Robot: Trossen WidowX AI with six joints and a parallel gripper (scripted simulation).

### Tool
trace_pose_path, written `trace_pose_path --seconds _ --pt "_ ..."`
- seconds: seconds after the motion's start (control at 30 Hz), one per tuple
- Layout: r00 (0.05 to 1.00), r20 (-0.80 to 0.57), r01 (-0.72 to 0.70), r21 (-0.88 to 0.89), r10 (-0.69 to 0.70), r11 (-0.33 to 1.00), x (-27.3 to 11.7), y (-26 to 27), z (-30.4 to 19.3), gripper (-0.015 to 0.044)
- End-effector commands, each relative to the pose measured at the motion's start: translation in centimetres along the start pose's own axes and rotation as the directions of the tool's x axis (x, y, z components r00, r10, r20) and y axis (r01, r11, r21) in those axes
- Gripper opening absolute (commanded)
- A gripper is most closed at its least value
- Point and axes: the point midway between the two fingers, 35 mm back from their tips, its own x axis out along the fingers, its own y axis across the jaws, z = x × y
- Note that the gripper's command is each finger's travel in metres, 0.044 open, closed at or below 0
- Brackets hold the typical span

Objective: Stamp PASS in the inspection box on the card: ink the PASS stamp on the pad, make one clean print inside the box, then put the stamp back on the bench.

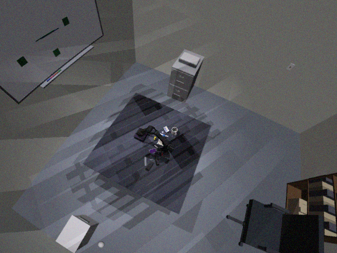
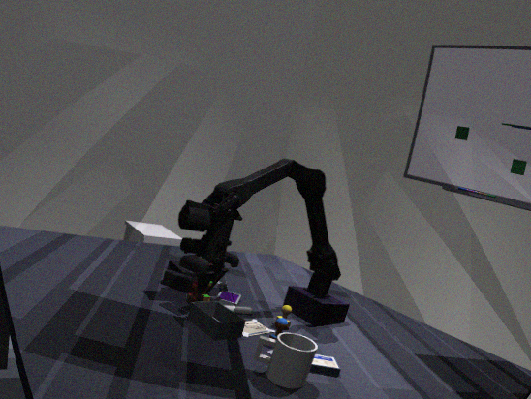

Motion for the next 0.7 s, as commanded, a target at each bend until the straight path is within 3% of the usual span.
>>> trace_pose_path --seconds 0.0,0.67 --pt "1.0 0.002 -0.004 0.0 0.004 1.0 -0.37 0.13 0.07 0.0" --pt "1.0 0.002 -0.005 0.0 0.005 1.0 -1.36 0.11 0.07 0.0"
